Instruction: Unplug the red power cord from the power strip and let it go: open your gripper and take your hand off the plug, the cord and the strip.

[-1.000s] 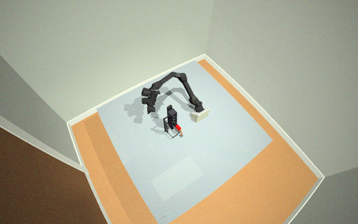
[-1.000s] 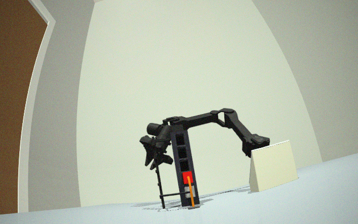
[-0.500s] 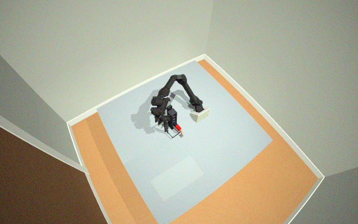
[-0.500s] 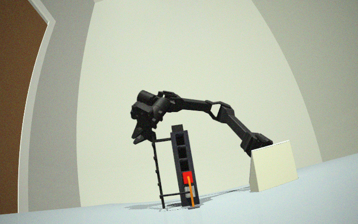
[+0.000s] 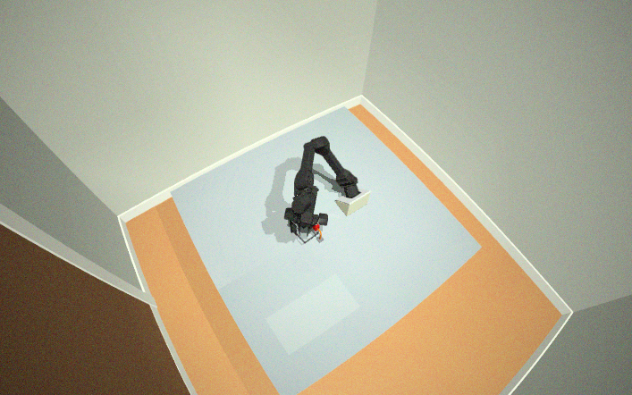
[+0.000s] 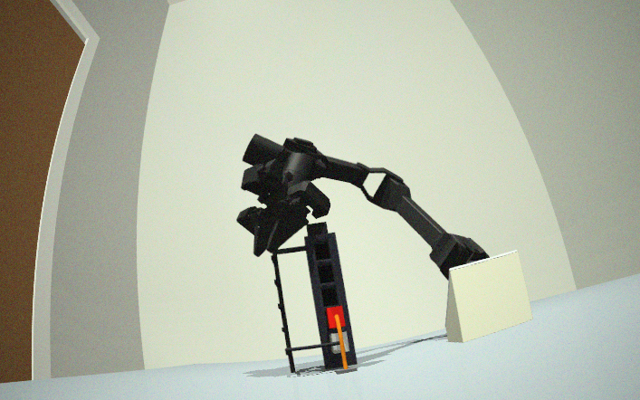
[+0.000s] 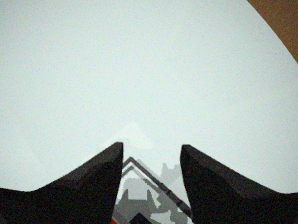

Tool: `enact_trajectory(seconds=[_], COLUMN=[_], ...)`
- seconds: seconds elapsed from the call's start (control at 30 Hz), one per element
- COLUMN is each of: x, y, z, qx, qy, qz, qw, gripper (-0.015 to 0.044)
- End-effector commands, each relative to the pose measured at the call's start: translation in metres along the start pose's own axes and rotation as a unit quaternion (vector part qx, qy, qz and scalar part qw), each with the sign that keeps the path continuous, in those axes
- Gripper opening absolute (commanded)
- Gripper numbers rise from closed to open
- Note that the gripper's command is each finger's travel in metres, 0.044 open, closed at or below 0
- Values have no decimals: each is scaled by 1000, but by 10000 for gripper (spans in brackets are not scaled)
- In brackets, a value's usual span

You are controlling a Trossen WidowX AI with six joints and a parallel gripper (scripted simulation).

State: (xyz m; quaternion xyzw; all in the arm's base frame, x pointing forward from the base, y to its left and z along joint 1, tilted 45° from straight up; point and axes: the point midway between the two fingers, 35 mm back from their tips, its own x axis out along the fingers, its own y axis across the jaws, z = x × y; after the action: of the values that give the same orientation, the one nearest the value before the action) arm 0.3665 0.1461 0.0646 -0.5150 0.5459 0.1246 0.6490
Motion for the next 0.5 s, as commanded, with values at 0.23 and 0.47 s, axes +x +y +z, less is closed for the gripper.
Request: enact_trajectory(seconds=[0.23, 0.47], x=[51, 54], y=[78, 83], z=[-75, -82], qx=[-346, -371], qy=[196, 210], qz=[126, 139], qw=[909, 894], gripper=[160, 160])
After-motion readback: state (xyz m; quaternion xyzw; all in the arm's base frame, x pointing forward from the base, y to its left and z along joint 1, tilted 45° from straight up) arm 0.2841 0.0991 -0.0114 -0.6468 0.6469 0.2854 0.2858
